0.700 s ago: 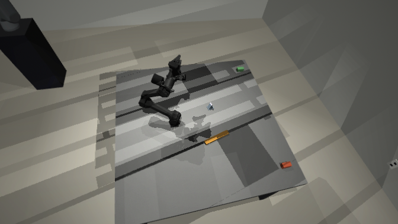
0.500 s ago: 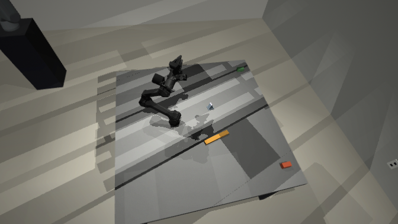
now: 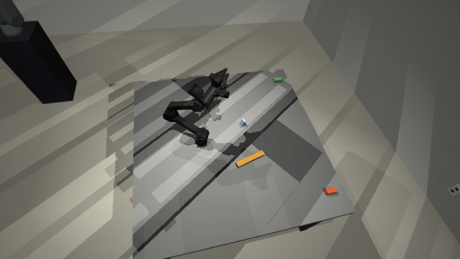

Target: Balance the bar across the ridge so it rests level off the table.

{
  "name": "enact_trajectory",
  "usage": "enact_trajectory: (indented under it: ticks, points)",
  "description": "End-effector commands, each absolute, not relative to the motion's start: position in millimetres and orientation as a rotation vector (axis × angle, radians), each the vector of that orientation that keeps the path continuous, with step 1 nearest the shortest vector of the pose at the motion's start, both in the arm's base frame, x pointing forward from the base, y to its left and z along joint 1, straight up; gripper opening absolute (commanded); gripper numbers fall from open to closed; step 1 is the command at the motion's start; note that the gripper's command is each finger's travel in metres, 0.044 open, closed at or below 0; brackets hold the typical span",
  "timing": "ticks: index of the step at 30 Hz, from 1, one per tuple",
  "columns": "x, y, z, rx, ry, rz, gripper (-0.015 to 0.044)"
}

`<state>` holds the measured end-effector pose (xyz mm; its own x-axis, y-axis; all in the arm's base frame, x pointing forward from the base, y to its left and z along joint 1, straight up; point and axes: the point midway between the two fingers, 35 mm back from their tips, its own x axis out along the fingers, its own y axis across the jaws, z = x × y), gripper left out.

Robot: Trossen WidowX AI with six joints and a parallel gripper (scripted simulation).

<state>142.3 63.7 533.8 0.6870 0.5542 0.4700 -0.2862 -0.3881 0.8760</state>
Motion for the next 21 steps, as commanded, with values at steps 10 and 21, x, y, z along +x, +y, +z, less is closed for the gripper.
enact_trajectory:
  ticks: [10, 21]
  points:
    - [214.2, 15.2, 521.9, 1.66, 0.057, 0.661, 0.0315]
    - [268.6, -22.9, 495.0, 1.538, 0.01, 0.427, 0.0315]
